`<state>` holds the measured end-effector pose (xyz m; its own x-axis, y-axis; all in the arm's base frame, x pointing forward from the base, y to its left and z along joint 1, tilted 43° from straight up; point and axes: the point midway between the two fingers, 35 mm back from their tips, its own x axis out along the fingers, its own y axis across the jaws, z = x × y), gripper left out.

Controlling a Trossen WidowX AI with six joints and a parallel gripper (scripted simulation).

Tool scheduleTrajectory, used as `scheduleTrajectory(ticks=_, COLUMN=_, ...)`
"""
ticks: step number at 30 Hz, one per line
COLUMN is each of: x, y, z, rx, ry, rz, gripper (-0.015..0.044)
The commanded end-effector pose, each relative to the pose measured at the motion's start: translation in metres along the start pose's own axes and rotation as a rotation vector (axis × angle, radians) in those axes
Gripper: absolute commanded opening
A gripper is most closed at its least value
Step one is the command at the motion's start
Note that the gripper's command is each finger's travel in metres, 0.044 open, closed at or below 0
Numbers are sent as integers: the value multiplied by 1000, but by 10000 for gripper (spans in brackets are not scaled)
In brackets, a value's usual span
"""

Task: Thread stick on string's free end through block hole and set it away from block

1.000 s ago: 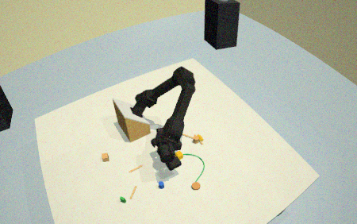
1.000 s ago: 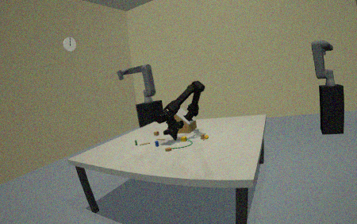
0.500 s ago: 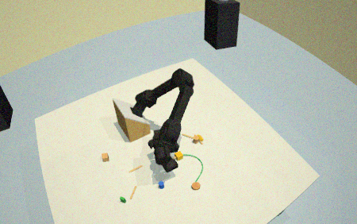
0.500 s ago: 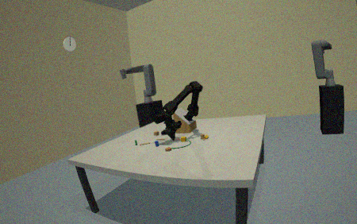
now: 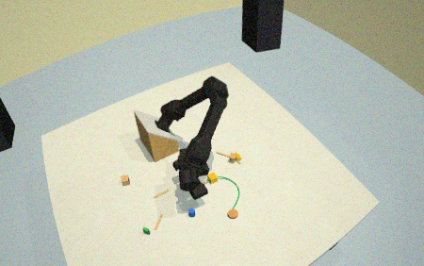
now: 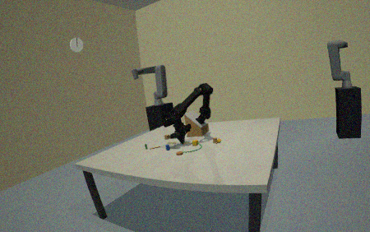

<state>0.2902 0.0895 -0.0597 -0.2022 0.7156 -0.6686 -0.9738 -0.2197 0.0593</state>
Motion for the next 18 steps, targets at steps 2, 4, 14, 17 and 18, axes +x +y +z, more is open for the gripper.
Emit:
scheduleTrajectory(ticks=2, x=-1, y=3, z=-7, rx=-1, ry=5, rz=0, gripper=0)
scheduleTrajectory(ticks=4, x=-1, y=4, z=-9, rx=-1, ry=4, rz=-1, gripper=0)
scheduleTrajectory(ticks=14, x=0, y=7, z=-20, rx=2, ry=6, rz=-11, gripper=0)
scheduleTrajectory(ticks=17, x=-1, y=8, z=-23, rx=11, ry=6, rz=-14, gripper=0)
scheduleTrajectory(ticks=18, x=-1, y=9, z=-24, rx=16, ry=6, rz=-15, gripper=0)
